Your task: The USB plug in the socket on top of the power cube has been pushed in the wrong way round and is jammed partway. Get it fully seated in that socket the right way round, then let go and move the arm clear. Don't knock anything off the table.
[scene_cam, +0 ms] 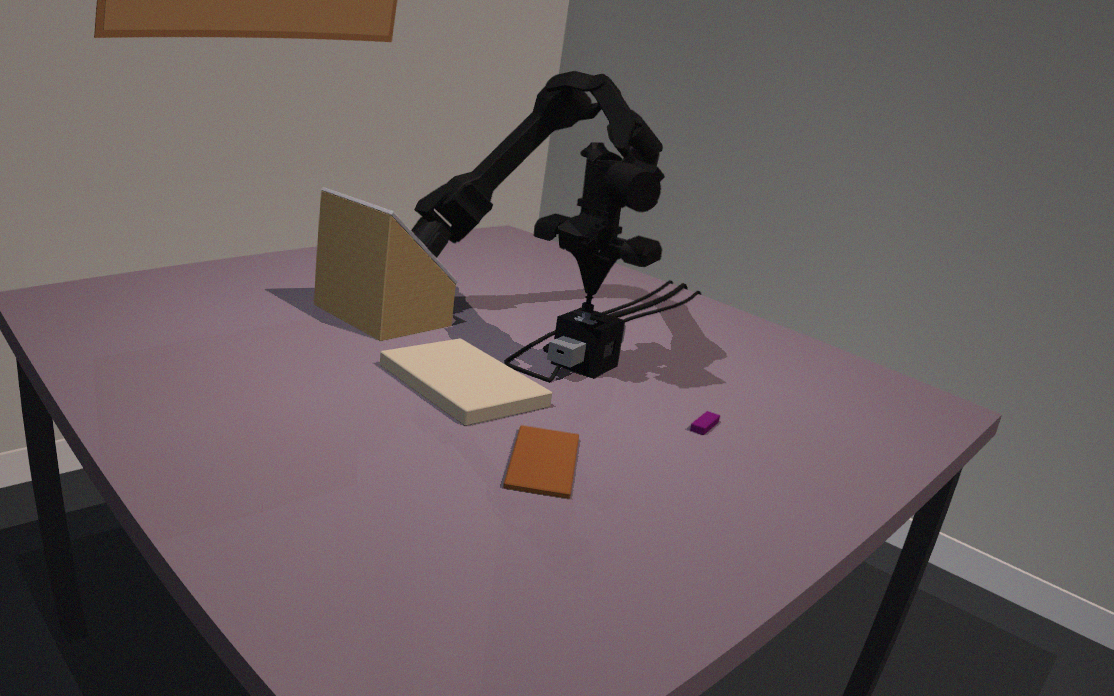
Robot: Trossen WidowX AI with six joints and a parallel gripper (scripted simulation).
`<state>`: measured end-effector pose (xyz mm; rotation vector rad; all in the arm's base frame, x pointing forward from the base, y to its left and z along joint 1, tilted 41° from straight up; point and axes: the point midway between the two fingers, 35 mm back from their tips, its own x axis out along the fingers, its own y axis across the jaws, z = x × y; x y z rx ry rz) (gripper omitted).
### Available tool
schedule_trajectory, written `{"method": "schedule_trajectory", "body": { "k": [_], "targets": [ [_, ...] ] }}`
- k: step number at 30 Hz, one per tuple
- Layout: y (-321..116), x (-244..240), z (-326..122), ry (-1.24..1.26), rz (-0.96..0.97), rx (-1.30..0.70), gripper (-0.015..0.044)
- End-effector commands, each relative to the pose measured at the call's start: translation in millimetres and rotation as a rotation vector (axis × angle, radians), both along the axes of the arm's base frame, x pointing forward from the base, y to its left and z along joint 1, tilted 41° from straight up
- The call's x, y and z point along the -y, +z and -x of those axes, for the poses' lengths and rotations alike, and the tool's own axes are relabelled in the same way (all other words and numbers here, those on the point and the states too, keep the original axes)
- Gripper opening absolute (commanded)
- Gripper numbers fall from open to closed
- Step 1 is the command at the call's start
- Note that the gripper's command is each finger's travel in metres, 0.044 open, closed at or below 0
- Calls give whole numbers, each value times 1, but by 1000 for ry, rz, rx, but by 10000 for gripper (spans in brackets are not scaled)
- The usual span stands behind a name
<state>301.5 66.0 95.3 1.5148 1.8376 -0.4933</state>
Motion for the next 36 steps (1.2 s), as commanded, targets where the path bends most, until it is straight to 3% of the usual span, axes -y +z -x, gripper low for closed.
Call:
{"method": "schedule_trajectory", "body": {
  "k": [1,36],
  "targets": [
    [0,-1,0,-4,-4,-2,0],
    [-3,-4,0,-4,-5,-2,0]
  ]
}}
